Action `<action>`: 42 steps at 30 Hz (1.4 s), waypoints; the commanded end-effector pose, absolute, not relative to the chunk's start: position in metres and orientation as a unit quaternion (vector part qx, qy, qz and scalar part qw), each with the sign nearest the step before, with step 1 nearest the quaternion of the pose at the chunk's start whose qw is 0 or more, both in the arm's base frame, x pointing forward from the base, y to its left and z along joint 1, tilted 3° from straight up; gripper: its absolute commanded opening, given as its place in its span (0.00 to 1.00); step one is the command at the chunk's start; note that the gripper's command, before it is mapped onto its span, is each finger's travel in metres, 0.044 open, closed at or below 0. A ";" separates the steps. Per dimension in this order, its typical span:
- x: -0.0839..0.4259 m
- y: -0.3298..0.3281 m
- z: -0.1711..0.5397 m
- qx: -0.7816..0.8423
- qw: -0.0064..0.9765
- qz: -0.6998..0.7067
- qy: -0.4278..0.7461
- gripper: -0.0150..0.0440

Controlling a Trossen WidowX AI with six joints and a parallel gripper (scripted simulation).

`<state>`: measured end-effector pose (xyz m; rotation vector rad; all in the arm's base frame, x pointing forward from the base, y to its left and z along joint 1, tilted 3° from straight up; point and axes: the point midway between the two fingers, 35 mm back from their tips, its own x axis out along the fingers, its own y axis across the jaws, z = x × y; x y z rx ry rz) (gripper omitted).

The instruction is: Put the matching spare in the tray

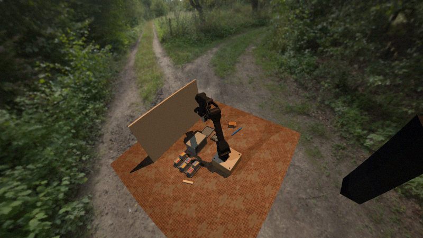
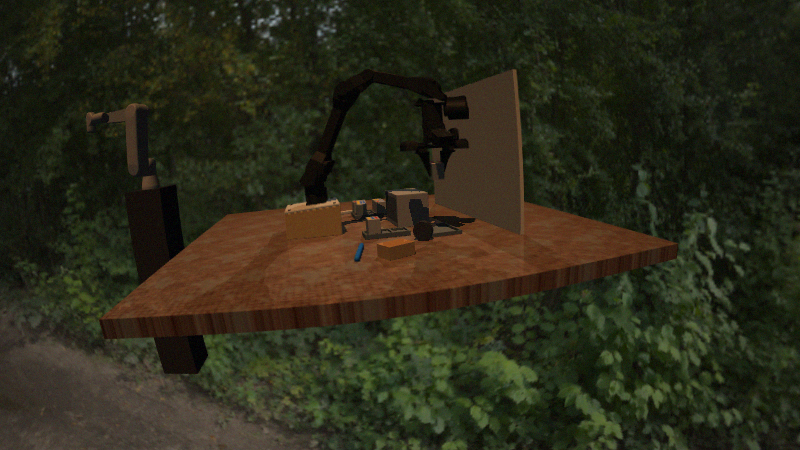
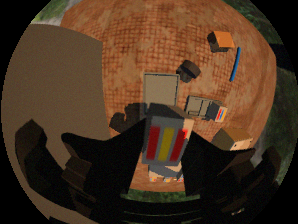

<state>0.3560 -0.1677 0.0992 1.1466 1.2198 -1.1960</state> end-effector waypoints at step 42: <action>0.358 -0.170 0.048 0.478 0.511 -0.499 0.512 0.25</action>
